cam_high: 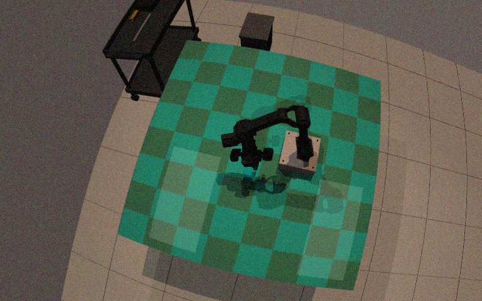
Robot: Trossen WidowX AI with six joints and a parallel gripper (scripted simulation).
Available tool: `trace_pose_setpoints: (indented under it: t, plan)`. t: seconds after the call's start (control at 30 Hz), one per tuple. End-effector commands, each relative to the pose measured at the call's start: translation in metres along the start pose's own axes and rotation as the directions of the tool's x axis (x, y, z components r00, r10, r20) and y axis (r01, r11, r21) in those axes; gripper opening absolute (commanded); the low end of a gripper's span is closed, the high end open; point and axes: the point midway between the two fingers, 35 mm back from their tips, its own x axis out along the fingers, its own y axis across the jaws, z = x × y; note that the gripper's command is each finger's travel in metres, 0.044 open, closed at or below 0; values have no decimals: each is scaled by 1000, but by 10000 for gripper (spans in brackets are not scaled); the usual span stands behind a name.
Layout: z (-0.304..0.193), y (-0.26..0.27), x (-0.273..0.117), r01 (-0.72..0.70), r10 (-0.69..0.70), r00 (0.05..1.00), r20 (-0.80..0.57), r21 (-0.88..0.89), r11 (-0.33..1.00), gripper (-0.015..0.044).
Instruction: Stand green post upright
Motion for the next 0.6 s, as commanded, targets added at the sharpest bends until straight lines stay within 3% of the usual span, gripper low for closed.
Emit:
trace_pose_setpoints:
  t: [0.0, 0.57]
  plan:
    - [-2, 2, 3, -20, 20, 999, 25, -1, 1000, 23]
    - [-3, 4, 5, -44, 46, 990, 131, -22, 999, 23]
